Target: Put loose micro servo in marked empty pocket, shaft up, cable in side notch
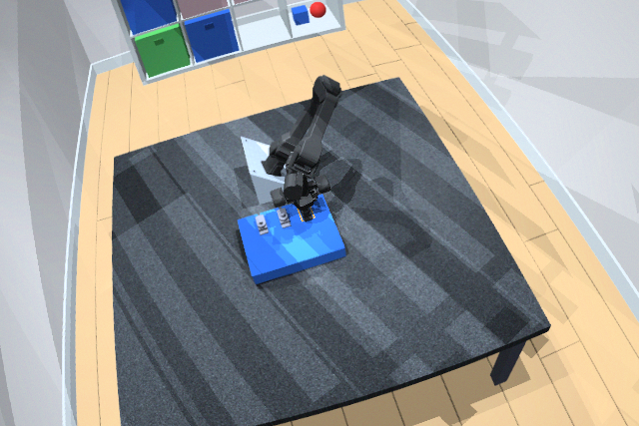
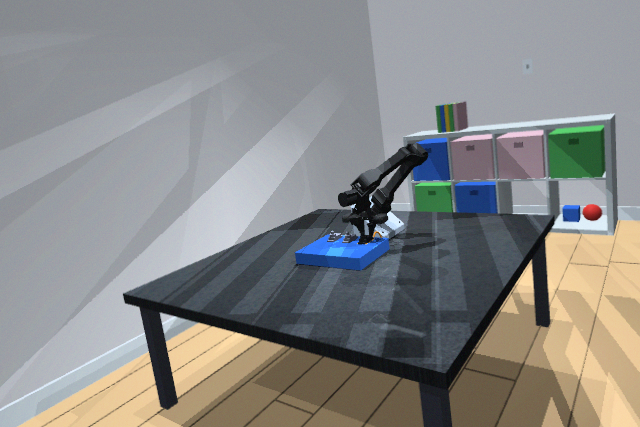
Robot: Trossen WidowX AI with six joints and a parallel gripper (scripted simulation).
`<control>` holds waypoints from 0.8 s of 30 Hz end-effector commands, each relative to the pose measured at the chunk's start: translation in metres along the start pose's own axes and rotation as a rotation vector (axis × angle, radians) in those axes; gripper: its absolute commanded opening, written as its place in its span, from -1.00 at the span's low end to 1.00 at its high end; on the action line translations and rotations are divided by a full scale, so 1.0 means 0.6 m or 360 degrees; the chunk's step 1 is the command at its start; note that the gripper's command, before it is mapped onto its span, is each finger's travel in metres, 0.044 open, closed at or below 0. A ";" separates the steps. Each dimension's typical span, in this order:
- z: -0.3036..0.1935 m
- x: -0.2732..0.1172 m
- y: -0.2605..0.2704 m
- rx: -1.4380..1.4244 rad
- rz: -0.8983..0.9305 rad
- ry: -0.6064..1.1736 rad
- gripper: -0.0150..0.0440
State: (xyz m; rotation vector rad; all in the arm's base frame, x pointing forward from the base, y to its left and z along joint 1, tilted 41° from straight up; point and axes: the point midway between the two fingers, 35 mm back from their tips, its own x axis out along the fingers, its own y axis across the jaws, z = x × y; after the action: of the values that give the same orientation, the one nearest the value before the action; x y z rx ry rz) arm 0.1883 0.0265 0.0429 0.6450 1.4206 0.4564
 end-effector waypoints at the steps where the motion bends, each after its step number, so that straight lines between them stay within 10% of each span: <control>1: 0.000 0.000 0.000 0.0004 0.0003 -0.0004 -0.14; 4: 0.000 0.000 0.000 0.0004 0.0003 -0.0004 0.13; 16: -0.005 -0.058 0.000 0.0004 0.0000 -0.0003 0.14; 24: 0.074 -0.104 0.003 0.0008 0.0001 -0.0006 0.86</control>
State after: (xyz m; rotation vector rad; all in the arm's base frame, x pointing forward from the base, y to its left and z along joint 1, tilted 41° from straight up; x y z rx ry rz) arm 0.2064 -0.0069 0.0819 0.6593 1.4257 0.4534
